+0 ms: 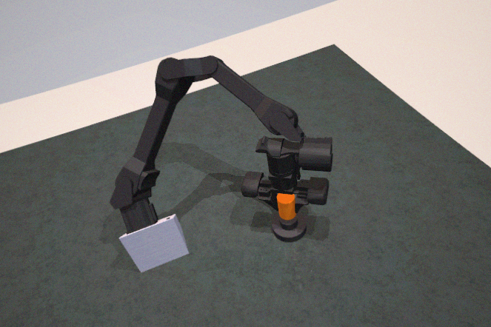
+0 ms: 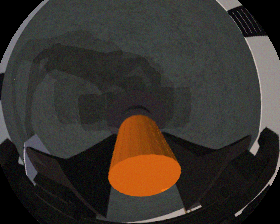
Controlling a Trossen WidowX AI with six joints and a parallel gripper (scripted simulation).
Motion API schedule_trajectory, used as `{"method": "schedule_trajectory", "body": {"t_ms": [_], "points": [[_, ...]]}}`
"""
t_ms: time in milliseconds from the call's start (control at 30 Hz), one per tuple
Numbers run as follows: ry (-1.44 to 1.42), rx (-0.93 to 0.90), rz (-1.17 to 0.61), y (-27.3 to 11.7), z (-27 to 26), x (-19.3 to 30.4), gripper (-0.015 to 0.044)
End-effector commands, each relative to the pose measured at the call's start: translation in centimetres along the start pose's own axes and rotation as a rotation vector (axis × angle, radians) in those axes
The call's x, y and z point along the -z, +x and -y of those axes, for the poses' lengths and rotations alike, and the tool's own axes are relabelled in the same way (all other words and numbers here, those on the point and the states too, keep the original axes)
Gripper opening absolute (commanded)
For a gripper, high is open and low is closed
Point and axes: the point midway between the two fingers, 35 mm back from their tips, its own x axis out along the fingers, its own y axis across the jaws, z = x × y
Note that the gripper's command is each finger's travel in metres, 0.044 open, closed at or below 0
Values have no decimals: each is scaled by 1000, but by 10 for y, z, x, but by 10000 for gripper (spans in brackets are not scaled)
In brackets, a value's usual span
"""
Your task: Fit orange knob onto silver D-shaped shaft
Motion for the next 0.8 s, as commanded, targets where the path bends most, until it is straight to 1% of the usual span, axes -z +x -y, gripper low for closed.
{"method": "schedule_trajectory", "body": {"t_ms": [0,233,467,767], "points": [[-7,1,1,0,0,0,0],[-16,2,0,-5,1,-1,0],[-216,2,0,-2,1,1,0],[-216,1,0,0,0,0,0]]}}
